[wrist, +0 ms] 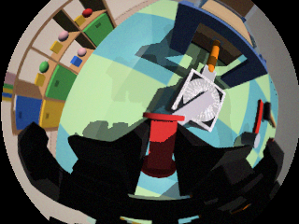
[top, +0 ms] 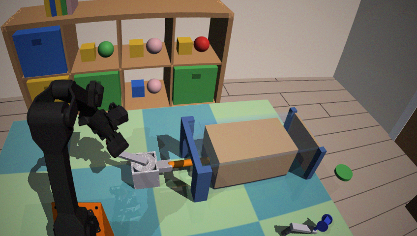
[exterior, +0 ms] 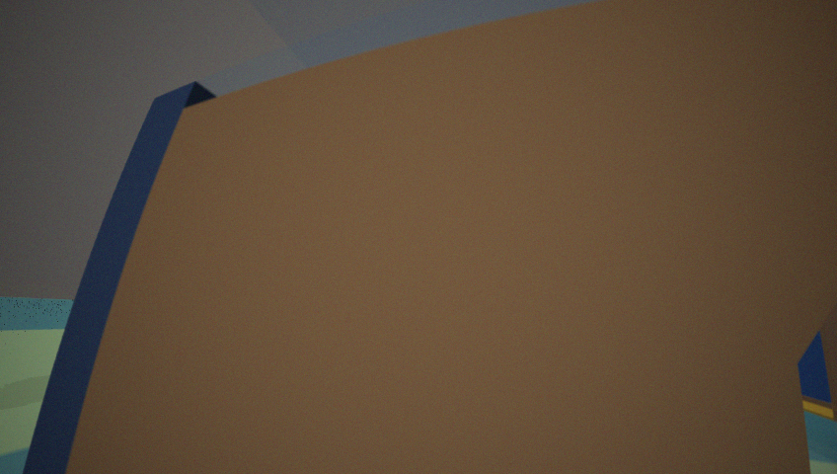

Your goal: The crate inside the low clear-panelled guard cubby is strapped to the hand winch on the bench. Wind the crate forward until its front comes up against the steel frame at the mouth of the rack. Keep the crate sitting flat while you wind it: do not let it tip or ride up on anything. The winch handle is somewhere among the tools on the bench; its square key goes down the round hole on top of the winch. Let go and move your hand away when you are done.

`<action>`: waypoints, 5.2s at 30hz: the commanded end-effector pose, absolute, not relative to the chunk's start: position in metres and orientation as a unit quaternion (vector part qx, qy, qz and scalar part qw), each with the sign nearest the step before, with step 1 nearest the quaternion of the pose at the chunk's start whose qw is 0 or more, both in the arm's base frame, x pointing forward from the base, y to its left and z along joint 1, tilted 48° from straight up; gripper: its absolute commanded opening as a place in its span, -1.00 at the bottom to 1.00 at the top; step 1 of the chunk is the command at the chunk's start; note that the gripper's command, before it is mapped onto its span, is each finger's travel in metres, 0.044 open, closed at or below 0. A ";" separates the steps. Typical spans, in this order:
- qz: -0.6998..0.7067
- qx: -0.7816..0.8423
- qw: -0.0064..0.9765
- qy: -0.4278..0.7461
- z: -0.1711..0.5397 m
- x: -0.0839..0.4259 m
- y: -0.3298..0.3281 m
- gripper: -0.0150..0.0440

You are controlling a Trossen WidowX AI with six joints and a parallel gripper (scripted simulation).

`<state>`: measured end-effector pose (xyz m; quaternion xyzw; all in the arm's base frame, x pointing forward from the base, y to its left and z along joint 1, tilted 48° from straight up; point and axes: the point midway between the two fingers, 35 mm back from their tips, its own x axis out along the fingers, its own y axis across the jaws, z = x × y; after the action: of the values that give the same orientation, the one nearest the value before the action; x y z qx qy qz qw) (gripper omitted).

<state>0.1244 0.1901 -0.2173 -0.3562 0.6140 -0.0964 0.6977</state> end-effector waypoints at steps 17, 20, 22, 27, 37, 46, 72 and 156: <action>-0.100 -0.365 0.687 0.621 -0.196 0.108 0.169 -0.49; -0.100 -0.365 0.686 0.621 -0.193 0.107 0.166 -0.49; -0.100 -0.365 0.686 0.621 -0.191 0.107 0.164 -0.49; -0.100 -0.365 0.686 0.621 -0.187 0.106 0.160 -0.49; -0.100 -0.365 0.686 0.621 -0.178 0.105 0.152 -0.49; -0.100 -0.365 0.686 0.621 -0.170 0.106 0.142 -0.49; -0.102 -0.367 0.686 0.621 -0.142 0.121 0.110 -0.49; -0.105 -0.368 0.686 0.618 -0.121 0.208 0.064 -0.49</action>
<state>0.1943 0.0684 -0.1194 -0.3730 0.6266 -0.0917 0.6781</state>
